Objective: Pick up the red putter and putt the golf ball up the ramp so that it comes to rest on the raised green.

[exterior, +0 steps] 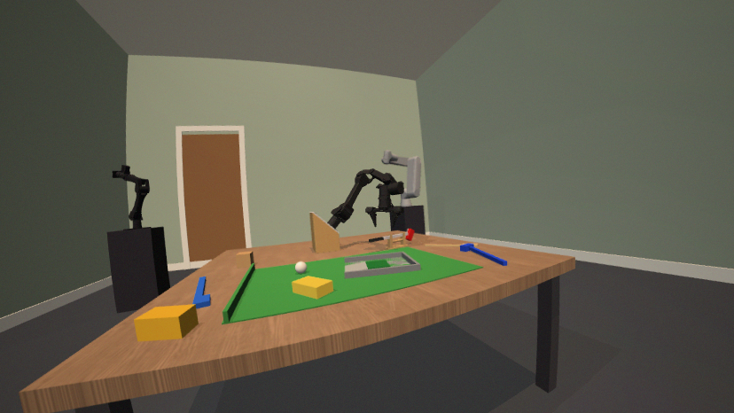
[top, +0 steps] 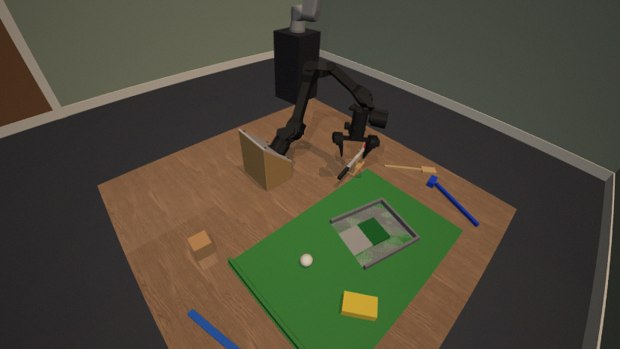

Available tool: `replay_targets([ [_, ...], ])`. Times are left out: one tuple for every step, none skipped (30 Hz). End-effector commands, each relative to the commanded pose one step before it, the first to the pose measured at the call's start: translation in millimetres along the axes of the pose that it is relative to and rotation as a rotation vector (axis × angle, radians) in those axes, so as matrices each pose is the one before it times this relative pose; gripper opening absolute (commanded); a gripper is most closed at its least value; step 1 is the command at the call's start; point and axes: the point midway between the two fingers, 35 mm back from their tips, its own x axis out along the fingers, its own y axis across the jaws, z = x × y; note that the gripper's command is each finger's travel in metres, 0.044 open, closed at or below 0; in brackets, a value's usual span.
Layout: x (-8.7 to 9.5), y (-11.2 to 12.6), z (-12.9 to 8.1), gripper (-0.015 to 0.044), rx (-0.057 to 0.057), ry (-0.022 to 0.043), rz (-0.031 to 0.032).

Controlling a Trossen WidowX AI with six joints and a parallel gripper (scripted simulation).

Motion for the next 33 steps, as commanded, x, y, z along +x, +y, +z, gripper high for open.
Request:
replay_targets([
  [26.66, 30.85, -30.99, 0.044, 0.4005, -0.30554, -0.01008],
  [0.07, 1.21, -7.04, 0.044, 0.0687, -0.0554, -0.01801],
  [-0.69, 0.37, -5.12, 0.044, 0.0513, -0.04187, -0.01664],
  [-0.72, -0.01, -2.99, 0.044, 0.0307, -0.02533, -0.01127],
  [-0.29, -0.05, -0.98, 0.044, 0.0102, -0.00848, -0.00397],
  [0.0, 0.0, 0.0, 0.044, 0.0, 0.0, 0.0],
  [0.0, 0.0, 0.0, 0.044, 0.0, 0.0, 0.0],
  [0.0, 0.0, 0.0, 0.044, 0.0, 0.0, 0.0],
  [0.0, 0.0, 0.0, 0.044, 0.0, 0.0, 0.0],
  [-0.2, -0.49, -0.71, 0.044, 0.0, 0.00003, -0.00001],
  [-0.12, -0.3, -0.43, 0.044, 0.0, 0.00002, -0.00001],
  [0.0, 0.0, 0.0, 0.044, 0.0, 0.0, 0.0],
  [0.0, 0.0, 0.0, 0.044, 0.0, 0.0, 0.0],
  [0.0, 0.0, 0.0, 0.044, 0.0, 0.0, 0.0],
  [0.94, -0.03, -0.29, 0.044, 0.0, 0.00011, 0.0],
  [1.59, -0.05, -0.49, 0.044, 0.0, 0.00015, 0.0],
  [2.36, -0.06, -0.7, 0.044, 0.0, 0.00016, -0.00001],
  [3.32, -0.05, -0.93, 0.044, 0.0, 0.00009, -0.00004],
  [3.43, -0.01, -0.91, 0.044, 0.0, -0.00008, -0.00006],
  [3.78, 0.03, -0.93, 0.044, 0.0, -0.00028, -0.00008],
  [3.77, 0.04, -0.93, 0.044, -0.0001, -0.0005, -0.00009],
  [2.45, 0.0, -0.66, 0.044, 0.0, -0.00044, -0.00007],
  [0.8, -0.08, -0.34, 0.044, 0.0, -0.00016, -0.00002],
  [-0.02, -0.06, -0.09, 0.044, 0.0, 0.0, 0.0],
  [0.0, 0.0, 0.0, 0.044, 0.0, 0.0, 0.0],
  [0.94, -0.03, -0.3, 0.044, 0.0, 0.0001, 0.00002],
  [1.61, -0.05, -0.5, 0.044, 0.0, 0.00014, 0.00002],
  [2.4, -0.06, -0.72, 0.044, 0.0, 0.00014, 0.00002],
  [3.38, -0.05, -0.96, 0.044, 0.0, 0.00006, -0.00001],
  [3.49, -0.01, -0.92, 0.044, 0.0, -0.0001, -0.00004],
  [3.82, 0.04, -0.94, 0.044, 0.0, -0.00031, -0.00008],
  [3.71, 0.1, -0.83, 0.044, 0.0, -0.0005, -0.00011],
  [2.39, 0.09, -0.5, 0.044, 0.0, -0.00043, -0.00008],
])
